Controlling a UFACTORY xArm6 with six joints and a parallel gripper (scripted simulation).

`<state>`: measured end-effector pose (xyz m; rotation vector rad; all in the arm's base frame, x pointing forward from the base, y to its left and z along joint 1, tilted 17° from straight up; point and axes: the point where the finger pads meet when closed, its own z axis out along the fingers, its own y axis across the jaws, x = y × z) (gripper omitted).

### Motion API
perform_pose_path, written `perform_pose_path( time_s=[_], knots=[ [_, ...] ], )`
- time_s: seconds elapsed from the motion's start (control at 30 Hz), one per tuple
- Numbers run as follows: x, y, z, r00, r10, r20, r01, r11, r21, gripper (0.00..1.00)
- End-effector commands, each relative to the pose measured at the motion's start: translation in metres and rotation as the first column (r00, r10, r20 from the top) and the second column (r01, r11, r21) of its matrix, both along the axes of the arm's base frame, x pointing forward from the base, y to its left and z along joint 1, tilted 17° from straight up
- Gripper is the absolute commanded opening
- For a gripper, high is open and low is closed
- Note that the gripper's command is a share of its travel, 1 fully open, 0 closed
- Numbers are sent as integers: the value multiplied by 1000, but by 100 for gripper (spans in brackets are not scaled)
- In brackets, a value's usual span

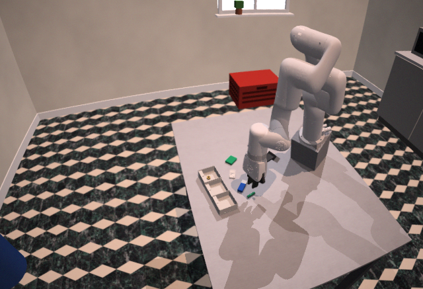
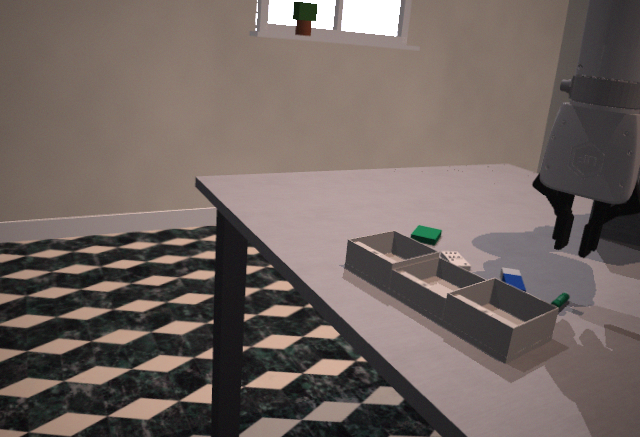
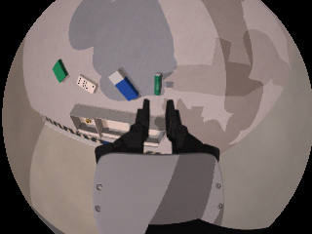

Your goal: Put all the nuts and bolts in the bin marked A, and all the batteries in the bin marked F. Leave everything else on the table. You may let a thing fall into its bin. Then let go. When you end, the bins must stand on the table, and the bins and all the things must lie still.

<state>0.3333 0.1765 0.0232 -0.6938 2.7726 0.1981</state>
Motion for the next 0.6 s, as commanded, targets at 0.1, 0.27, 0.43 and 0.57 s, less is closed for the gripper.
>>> perform_pose_path(
  time_s=[0.1, 0.27, 0.43, 0.57],
  knots=[
    [1, 0, 1, 1000, -1, -2, 1, 1000, -5, 23],
    [1, 0, 1, 1000, -1, -2, 1, 1000, -5, 23],
    [5, 4, -18, 1000, -1, -2, 1, 1000, -5, 23],
    [9, 7, -33, 1000, -1, -2, 1, 1000, -5, 23]
  ],
)
